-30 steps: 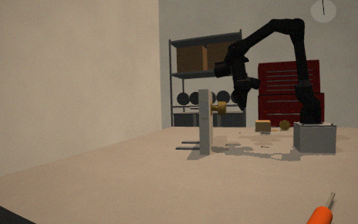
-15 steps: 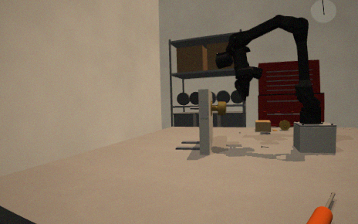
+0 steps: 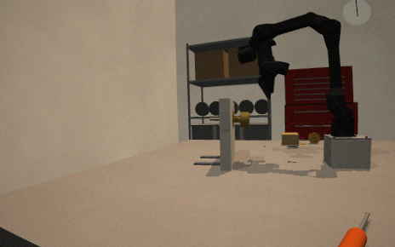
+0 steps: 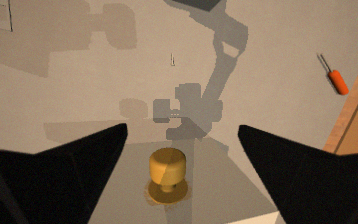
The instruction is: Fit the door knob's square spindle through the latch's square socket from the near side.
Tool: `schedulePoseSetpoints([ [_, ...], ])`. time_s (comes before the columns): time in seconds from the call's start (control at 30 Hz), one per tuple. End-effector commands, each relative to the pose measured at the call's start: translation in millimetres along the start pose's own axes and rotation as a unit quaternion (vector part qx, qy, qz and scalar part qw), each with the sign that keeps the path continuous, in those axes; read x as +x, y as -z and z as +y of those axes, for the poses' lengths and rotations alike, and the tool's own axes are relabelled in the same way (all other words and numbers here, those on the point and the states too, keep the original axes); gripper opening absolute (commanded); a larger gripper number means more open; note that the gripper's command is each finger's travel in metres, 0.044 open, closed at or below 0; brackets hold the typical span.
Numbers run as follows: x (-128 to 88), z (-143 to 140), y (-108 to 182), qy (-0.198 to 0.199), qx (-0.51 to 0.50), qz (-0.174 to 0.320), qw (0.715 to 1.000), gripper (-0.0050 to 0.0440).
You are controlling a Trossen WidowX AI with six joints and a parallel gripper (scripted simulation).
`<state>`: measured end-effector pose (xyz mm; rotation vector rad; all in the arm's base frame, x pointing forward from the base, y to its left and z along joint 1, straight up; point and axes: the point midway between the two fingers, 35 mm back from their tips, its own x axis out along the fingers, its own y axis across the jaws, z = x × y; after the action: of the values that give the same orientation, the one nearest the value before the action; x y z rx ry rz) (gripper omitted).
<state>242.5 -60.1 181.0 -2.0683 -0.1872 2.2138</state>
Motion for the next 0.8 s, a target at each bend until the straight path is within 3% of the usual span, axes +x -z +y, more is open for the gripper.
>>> schedulePoseSetpoints([
  [0.0, -12.9, -2.0, -0.5, -0.008, 0.000, 0.022, 1.000, 0.0440],
  [0.77, -6.8, -1.4, -1.2, -0.004, 0.000, 0.012, 1.000, 0.0440],
])
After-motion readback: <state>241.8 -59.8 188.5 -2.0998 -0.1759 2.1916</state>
